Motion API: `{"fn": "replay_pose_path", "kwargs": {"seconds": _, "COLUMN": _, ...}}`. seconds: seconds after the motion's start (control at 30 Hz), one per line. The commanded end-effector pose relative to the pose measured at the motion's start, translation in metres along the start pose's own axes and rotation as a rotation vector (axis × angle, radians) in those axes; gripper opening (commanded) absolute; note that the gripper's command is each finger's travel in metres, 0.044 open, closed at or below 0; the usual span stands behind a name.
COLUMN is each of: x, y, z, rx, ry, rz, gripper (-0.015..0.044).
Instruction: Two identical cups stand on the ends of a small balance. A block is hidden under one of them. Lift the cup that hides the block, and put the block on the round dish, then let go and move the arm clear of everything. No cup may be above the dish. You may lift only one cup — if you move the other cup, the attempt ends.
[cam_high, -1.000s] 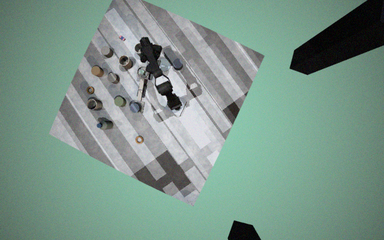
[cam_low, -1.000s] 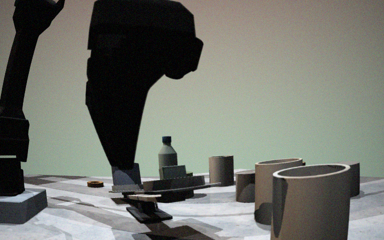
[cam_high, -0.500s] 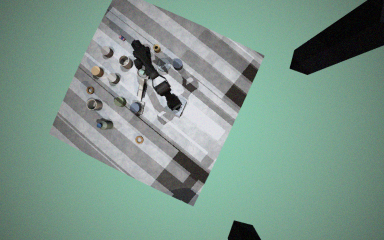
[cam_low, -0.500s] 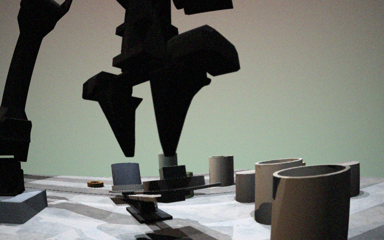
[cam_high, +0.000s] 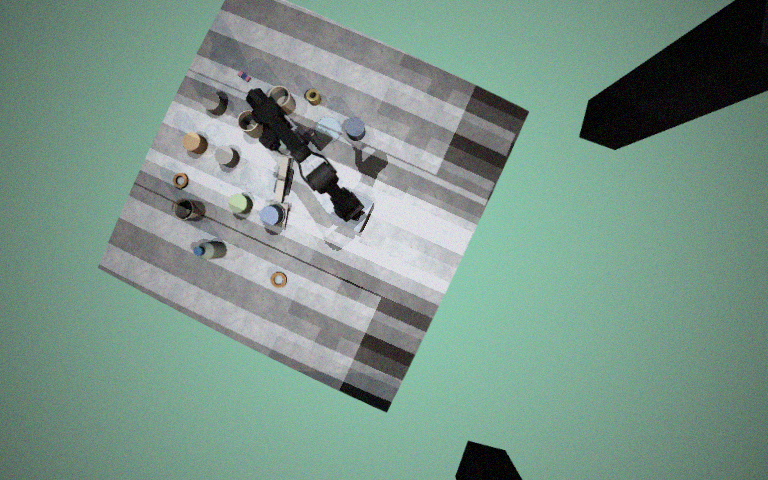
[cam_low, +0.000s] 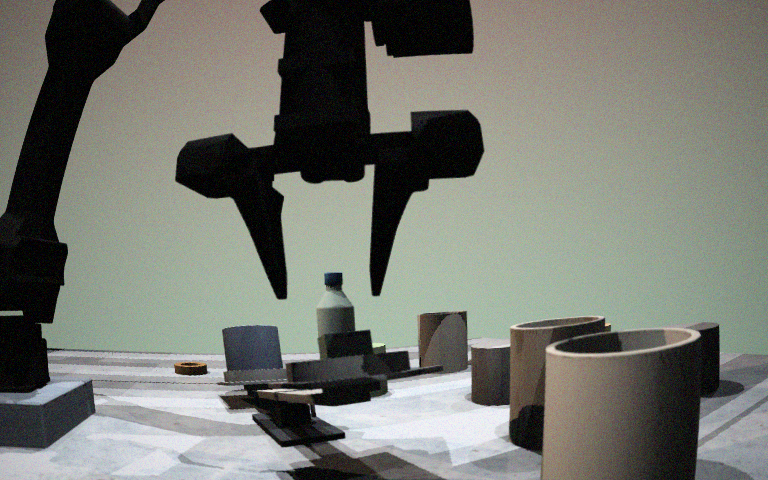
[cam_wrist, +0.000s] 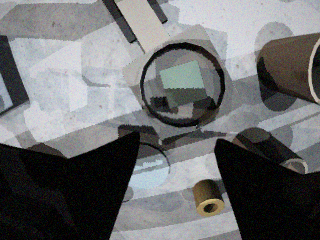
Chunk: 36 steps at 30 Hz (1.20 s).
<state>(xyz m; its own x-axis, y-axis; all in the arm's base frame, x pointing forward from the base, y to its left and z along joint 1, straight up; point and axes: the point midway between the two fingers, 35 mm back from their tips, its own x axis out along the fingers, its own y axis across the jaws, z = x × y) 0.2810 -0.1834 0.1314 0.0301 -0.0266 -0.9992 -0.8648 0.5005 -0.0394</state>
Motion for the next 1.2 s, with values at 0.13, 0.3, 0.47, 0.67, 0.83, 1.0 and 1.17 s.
{"fn": "replay_pose_path", "kwargs": {"seconds": 0.13, "x": -0.005, "y": -0.003, "z": 0.023, "rx": -0.256, "ry": -0.008, "rz": 0.001, "gripper": 0.026}}
{"fn": "replay_pose_path", "kwargs": {"seconds": 0.3, "x": -0.007, "y": -0.003, "z": 0.033, "rx": -0.374, "ry": -0.011, "rz": 0.003, "gripper": 0.026}}
{"fn": "replay_pose_path", "kwargs": {"seconds": 0.47, "x": -0.004, "y": -0.003, "z": 0.033, "rx": -0.374, "ry": -0.011, "rz": 0.003, "gripper": 0.026}}
{"fn": "replay_pose_path", "kwargs": {"seconds": 0.67, "x": 0.008, "y": -0.003, "z": 0.034, "rx": -0.374, "ry": -0.011, "rz": 0.003, "gripper": 0.026}}
{"fn": "replay_pose_path", "kwargs": {"seconds": 0.83, "x": 0.015, "y": -0.004, "z": 0.034, "rx": -0.374, "ry": -0.011, "rz": 0.003, "gripper": 0.026}}
{"fn": "replay_pose_path", "kwargs": {"seconds": 1.0, "x": 0.023, "y": -0.004, "z": 0.034, "rx": -0.374, "ry": -0.011, "rz": 0.003, "gripper": 0.026}}
{"fn": "replay_pose_path", "kwargs": {"seconds": 1.17, "x": 0.031, "y": -0.004, "z": 0.034, "rx": -0.374, "ry": -0.011, "rz": 0.003, "gripper": 0.026}}
